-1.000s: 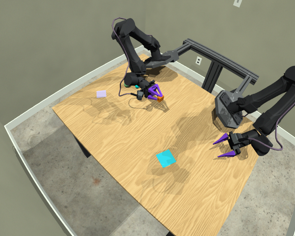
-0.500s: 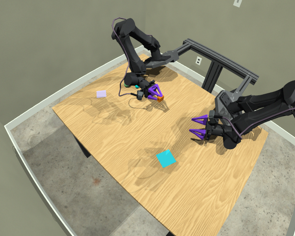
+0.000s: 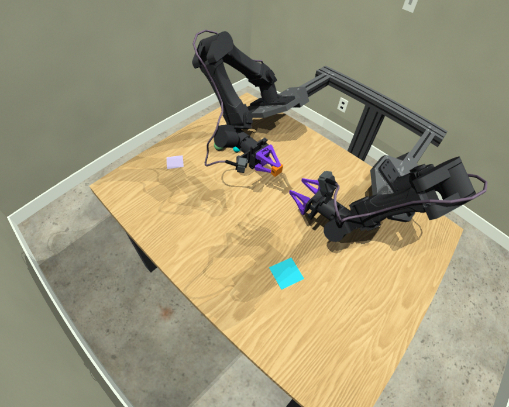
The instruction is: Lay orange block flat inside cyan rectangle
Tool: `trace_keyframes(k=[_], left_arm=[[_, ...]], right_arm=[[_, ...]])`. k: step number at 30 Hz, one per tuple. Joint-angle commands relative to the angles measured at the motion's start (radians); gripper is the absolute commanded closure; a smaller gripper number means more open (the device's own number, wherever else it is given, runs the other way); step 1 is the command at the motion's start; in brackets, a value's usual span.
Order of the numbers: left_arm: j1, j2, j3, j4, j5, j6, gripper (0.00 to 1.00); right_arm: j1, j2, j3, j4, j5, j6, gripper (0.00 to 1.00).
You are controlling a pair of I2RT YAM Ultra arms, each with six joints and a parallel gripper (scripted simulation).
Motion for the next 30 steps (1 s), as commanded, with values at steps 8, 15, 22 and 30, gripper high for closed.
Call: trace_keyframes(k=[8, 15, 22, 30], left_arm=[[-0.066, 0.123, 0.111, 0.04, 0.059, -0.014, 0.36], [-0.067, 0.124, 0.111, 0.044, 0.059, -0.016, 0.36], [-0.099, 0.142, 0.117, 0.102, 0.049, -0.064, 0.36], [-0.139, 0.172, 0.128, 0.178, 0.024, -0.131, 0.36]], right_arm=[[0.018, -0.026, 0.02, 0.021, -0.021, 0.003, 0.73], [0.018, -0.026, 0.02, 0.021, -0.021, 0.003, 0.73], [0.018, -0.026, 0.02, 0.021, -0.021, 0.003, 0.73], [0.018, -0.026, 0.02, 0.021, -0.021, 0.003, 0.73]])
